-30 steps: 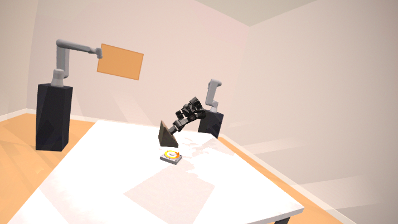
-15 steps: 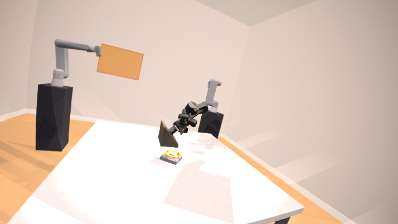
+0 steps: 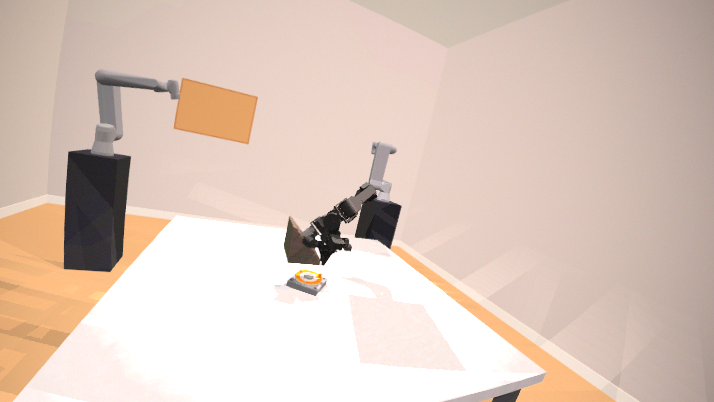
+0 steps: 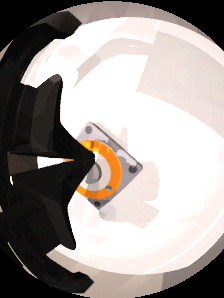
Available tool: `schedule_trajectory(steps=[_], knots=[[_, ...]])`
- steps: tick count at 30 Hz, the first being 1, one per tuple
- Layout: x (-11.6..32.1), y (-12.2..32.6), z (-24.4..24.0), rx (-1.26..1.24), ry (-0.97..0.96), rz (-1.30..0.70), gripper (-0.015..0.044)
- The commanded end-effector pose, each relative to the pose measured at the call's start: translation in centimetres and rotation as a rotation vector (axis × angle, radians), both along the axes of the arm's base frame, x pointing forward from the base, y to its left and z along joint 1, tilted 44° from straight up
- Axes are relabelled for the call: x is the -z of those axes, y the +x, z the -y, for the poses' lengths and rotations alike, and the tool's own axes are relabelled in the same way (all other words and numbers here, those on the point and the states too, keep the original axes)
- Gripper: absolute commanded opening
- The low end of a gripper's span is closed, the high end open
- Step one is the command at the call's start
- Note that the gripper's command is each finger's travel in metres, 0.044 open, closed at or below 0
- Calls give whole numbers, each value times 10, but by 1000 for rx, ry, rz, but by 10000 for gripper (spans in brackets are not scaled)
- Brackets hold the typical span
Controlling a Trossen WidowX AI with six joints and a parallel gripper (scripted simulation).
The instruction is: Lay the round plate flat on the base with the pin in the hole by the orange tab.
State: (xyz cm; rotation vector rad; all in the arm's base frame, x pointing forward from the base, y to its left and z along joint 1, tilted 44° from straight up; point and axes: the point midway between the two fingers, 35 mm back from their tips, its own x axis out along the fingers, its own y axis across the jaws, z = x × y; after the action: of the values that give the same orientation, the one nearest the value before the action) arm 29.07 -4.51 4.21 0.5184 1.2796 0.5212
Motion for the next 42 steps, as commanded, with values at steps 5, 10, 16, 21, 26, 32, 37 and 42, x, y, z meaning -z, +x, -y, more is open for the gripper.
schedule_trajectory(steps=[5, 10, 16, 21, 26, 32, 37, 42], knots=[[0, -6, -13, 47, 76, -161, 0], [2, -6, -15, 47, 76, -161, 0], [25, -2, -36, 47, 77, -160, 0], [34, -2, -47, 47, 79, -160, 0], [34, -5, -48, 47, 79, -160, 0], [32, -12, -50, 47, 79, -161, 0], [33, -18, -52, 47, 79, -161, 0], [34, -23, -52, 47, 79, -162, 0]])
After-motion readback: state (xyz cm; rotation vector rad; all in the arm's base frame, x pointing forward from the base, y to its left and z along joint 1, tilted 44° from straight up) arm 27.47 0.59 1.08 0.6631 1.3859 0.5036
